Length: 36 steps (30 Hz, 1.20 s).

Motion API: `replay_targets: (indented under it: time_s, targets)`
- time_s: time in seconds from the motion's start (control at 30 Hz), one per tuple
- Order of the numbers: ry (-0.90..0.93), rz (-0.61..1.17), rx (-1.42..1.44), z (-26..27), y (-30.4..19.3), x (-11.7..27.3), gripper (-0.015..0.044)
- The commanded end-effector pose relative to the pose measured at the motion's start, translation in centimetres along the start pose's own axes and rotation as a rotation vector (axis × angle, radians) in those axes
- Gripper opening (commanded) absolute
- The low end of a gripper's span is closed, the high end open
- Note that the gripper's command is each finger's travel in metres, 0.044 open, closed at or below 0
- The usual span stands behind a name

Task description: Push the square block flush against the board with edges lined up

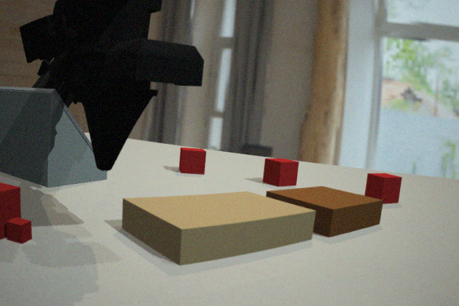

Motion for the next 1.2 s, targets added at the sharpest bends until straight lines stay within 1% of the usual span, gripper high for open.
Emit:
replay_targets:
  time_s: [0.0,0.07,0.13,0.4,1.07,1.17]
  targets:
    - [0.004,-0.006,-0.02,-0.1,0.0,-1.1,0.0]
    - [0.004,-0.004,-0.02,-0.1,0.0,-4.2,0.0]
    - [0.003,-0.003,-0.02,-0.2,0.0,-5.4,0.0]
    - [0.003,-0.004,-0.02,-0.2,-0.2,-5.4,0.0]
    - [0.005,-0.005,-0.021,-0.1,-3.3,-5.3,0.0]
    - [0.005,-0.005,-0.021,0.0,-3.1,-5.3,0.0]
Point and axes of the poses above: the point midway between the two fingers, 35 mm back from their tips, its own x axis back along the fingers, its own z axis across the jaws, y = z × x, the point moved 10 cm from there along x, back along the fingers, and after that the axes turned 3 degrees about -x, right-handed, at the moved point
